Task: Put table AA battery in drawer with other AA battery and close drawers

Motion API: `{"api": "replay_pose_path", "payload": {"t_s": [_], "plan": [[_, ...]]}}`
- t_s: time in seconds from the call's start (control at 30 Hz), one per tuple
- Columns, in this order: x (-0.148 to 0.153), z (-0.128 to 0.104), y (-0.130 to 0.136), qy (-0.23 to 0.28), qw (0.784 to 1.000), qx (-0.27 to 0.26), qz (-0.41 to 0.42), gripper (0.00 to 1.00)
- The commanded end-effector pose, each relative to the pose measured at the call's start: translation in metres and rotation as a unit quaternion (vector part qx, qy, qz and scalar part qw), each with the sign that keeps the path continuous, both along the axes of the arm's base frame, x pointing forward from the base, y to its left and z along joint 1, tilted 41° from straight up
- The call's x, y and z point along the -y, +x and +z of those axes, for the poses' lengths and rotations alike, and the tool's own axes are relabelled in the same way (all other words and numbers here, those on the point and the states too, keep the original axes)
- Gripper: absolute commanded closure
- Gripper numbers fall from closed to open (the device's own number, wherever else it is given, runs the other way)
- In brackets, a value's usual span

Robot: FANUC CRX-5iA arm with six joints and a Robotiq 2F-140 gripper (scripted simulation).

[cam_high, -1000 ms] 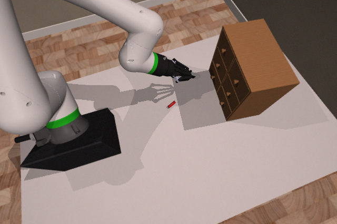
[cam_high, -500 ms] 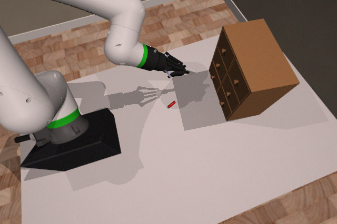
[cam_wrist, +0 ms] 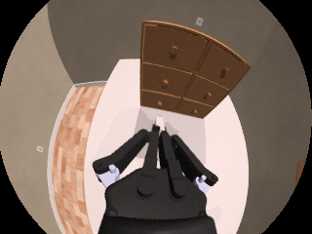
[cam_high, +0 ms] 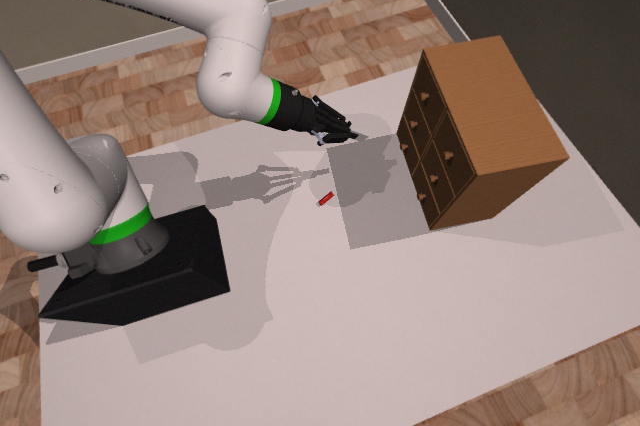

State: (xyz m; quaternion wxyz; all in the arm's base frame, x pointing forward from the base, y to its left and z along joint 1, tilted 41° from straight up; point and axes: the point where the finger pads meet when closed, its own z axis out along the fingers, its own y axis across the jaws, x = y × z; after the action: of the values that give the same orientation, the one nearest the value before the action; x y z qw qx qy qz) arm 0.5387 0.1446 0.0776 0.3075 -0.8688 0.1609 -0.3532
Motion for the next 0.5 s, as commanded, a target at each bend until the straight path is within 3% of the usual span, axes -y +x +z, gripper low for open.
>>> {"api": "replay_pose_path", "payload": {"t_s": [0.0, 0.4, 0.47], "plan": [[0.003, 0.004, -0.004, 0.001, 1.0, -0.016, 0.014, 1.0], [0.029, 0.038, -0.044, 0.012, 0.981, -0.149, 0.126, 1.0], [0.029, 0.038, -0.044, 0.012, 0.981, -0.149, 0.126, 1.0]]}}
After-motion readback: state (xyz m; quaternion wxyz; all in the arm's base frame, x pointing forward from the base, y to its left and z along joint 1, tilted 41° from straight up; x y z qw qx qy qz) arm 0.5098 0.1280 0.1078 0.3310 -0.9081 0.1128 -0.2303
